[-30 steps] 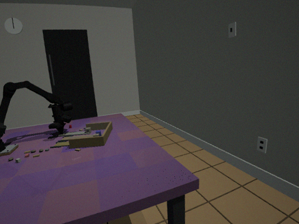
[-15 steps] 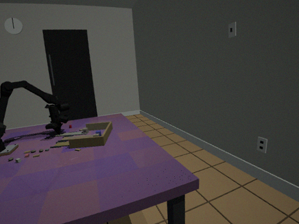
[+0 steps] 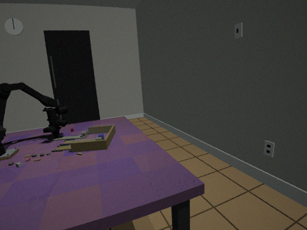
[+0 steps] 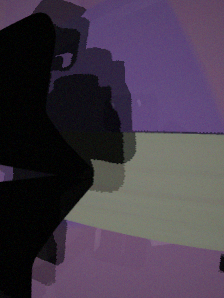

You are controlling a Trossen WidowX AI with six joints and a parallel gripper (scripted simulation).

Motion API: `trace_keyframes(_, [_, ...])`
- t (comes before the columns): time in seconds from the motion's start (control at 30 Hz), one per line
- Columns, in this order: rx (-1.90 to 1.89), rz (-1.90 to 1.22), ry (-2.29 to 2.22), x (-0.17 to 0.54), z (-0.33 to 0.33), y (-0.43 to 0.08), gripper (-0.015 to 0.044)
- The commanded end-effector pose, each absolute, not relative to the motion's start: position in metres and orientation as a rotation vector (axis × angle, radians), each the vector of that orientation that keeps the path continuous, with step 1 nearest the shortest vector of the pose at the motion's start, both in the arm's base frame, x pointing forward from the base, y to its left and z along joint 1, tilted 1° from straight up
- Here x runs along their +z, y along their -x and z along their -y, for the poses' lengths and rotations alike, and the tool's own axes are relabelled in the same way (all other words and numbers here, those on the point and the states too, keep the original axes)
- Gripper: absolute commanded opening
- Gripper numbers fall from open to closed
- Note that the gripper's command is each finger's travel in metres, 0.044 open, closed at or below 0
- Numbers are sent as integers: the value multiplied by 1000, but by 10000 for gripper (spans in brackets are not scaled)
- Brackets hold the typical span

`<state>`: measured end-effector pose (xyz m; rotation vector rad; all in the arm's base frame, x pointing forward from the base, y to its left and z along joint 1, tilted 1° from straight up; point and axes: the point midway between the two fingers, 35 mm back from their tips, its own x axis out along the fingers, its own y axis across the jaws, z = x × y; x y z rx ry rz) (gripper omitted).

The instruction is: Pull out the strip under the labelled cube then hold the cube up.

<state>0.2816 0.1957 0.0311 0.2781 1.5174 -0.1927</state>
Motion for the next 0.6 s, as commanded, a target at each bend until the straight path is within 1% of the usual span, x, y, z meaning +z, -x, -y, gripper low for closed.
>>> trace_keyframes(0.0, [-203, -1543, -266, 24, -197, -267, 0])
trace_keyframes(0.57, [-203, -1546, -267, 24, -204, -242, 0])
